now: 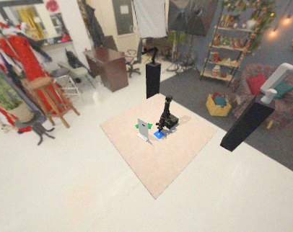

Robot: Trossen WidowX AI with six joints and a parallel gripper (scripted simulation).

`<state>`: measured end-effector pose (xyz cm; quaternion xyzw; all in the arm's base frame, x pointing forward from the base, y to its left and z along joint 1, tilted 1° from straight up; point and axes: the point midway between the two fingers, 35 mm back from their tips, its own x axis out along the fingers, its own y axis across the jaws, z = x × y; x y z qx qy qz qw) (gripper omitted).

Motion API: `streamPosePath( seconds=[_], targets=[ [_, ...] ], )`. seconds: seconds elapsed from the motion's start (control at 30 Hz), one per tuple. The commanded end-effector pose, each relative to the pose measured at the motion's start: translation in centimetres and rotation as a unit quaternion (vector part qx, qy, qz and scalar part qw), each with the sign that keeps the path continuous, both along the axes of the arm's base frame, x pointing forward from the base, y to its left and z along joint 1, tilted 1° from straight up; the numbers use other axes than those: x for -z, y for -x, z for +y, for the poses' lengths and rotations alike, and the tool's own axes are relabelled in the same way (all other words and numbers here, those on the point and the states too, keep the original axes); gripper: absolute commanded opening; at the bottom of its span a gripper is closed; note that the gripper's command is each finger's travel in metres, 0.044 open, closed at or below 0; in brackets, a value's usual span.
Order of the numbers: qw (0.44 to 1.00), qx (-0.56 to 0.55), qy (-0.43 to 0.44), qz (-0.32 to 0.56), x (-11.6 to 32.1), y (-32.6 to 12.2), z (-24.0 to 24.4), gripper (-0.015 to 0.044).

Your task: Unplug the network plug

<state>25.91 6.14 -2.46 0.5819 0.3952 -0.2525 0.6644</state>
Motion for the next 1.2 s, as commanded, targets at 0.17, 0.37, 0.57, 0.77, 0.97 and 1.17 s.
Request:
streamPosePath(
  seconds=[0.17,0.37,0.57,0.77,0.97,1.17],
  targets=[
    [1.000,0.000,0.001,0.000,-0.6,0.0,0.0,0.0156],
    [1.000,0.000,0.000,0.000,-1.2,-0.1,0.0,0.0156],
    [1.000,0.000,0.000,0.000,-1.8,-0.2,0.1,0.0156],
    [1.000,0.000,0.000,0.000,-2.4,-0.3,0.1,0.0156],
    [1.000,0.000,0.000,0.000,-3.1,-0.3,0.1,0.0156],
    [1.000,0.000,0.000,0.000,-3.7,-0.3,0.1,0.0156]
  ],
)
